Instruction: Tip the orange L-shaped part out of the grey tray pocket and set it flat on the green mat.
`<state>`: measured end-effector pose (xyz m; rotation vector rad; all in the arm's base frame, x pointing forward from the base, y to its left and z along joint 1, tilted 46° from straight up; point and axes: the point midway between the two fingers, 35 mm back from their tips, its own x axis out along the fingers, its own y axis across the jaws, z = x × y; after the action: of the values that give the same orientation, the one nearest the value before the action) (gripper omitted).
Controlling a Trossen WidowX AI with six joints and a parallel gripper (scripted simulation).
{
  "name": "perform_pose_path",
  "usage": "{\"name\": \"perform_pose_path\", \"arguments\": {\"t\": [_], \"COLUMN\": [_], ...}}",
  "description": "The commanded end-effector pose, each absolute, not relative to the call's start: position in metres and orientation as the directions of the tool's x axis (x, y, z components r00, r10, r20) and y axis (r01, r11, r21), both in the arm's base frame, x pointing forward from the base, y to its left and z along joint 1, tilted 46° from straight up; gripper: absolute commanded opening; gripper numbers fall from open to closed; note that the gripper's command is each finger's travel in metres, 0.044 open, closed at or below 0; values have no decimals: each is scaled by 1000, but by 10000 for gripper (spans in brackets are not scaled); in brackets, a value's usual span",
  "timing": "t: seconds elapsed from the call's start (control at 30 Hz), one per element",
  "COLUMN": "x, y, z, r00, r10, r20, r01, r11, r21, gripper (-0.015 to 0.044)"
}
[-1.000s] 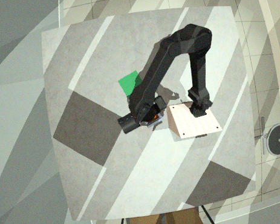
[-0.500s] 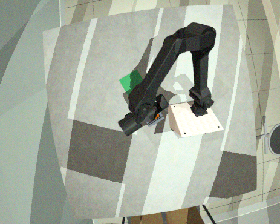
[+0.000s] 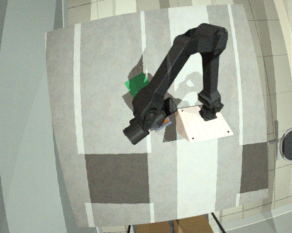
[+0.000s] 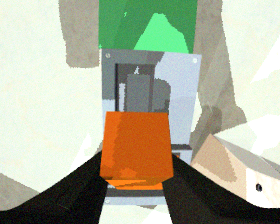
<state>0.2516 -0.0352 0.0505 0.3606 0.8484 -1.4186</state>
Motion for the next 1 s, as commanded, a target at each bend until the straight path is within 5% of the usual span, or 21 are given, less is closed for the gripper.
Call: {"name": "perform_pose_path", "arguments": {"t": [0.0,0.97], "x": [252,260], "y": [-30,-39], "z": [55,89], "r00": [-68,-68], "r10": [-708,-709], "r20": [-703,-702], "r01": [953,953], "r11": [161,161], "r21": [-255,-255], "gripper": [0,0]}}
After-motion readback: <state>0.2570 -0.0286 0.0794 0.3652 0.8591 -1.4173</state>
